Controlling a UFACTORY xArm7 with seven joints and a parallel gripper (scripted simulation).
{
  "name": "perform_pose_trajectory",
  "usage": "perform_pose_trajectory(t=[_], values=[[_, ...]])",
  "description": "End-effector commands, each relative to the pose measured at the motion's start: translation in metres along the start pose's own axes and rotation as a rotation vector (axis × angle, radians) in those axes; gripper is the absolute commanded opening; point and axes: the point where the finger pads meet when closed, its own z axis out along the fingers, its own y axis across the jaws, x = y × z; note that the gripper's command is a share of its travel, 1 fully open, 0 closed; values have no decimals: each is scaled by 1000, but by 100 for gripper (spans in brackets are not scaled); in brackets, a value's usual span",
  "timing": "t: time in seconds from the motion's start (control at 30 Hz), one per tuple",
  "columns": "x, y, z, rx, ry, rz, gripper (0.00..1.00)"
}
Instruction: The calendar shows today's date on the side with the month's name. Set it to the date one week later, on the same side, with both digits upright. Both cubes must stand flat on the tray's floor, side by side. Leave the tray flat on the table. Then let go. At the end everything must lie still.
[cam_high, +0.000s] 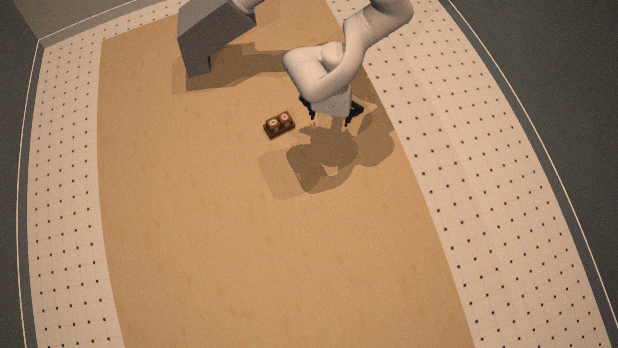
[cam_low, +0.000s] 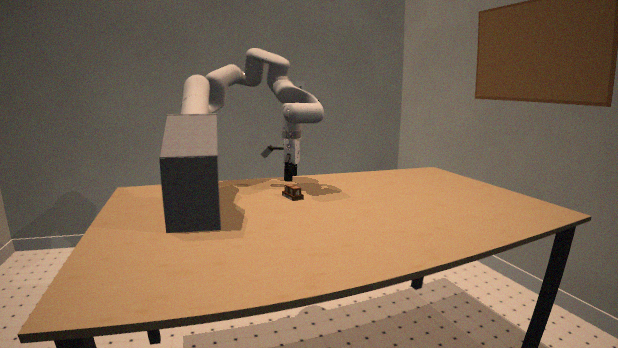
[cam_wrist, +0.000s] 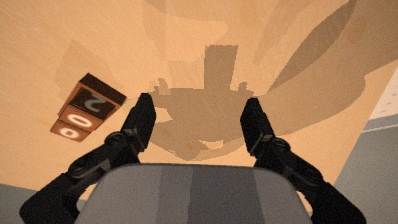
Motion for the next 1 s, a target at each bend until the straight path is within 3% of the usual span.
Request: perform_pose_trajectory(t=[0.0,0.97], values=[[-2,0,10,-1,-5,0,100],[-2,0,17,-1,-5,0,100]])
